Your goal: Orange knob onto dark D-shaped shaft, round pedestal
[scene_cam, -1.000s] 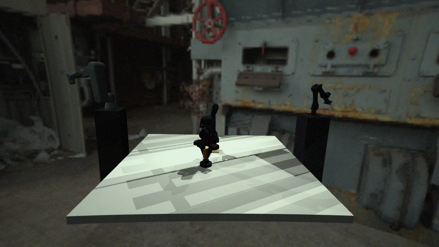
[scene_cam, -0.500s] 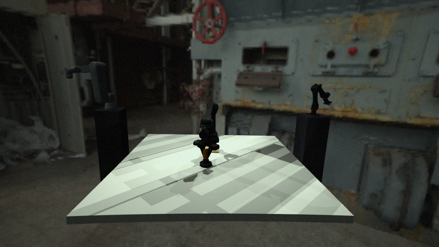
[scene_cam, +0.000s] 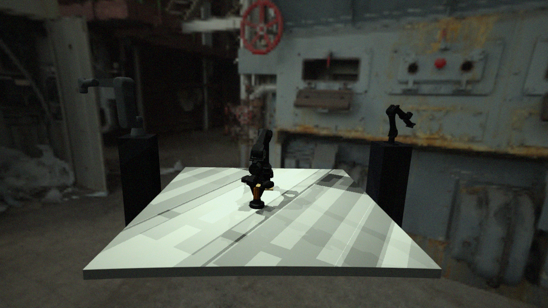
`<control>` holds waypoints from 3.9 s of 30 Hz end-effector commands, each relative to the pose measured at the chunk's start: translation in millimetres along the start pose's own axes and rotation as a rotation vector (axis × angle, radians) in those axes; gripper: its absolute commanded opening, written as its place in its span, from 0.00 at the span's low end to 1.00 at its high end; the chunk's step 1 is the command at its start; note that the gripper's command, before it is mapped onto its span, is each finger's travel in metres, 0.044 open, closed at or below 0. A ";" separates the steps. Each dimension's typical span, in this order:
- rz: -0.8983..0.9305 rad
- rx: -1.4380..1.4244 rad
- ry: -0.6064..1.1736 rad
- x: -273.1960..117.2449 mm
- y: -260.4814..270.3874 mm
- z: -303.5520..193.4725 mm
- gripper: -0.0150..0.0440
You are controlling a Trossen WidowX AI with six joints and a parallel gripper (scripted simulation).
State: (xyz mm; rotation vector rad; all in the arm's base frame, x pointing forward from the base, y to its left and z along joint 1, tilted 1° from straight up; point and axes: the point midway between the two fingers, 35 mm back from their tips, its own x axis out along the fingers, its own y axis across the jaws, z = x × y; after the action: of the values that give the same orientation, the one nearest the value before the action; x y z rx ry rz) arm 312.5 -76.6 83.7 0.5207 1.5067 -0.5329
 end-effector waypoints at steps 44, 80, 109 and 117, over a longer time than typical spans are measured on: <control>0.015 0.040 -0.001 3.0 5.7 -0.7 0.25; -0.002 -0.021 0.000 4.8 0.3 -0.1 0.25; -0.002 -0.021 0.000 -29.0 1.5 3.5 1.00; -0.002 -0.021 0.001 -90.4 -0.1 1.9 1.00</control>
State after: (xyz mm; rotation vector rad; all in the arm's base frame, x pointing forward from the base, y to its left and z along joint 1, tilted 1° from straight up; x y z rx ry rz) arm 315.0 -77.3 164.2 0.5039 1.5098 -0.5189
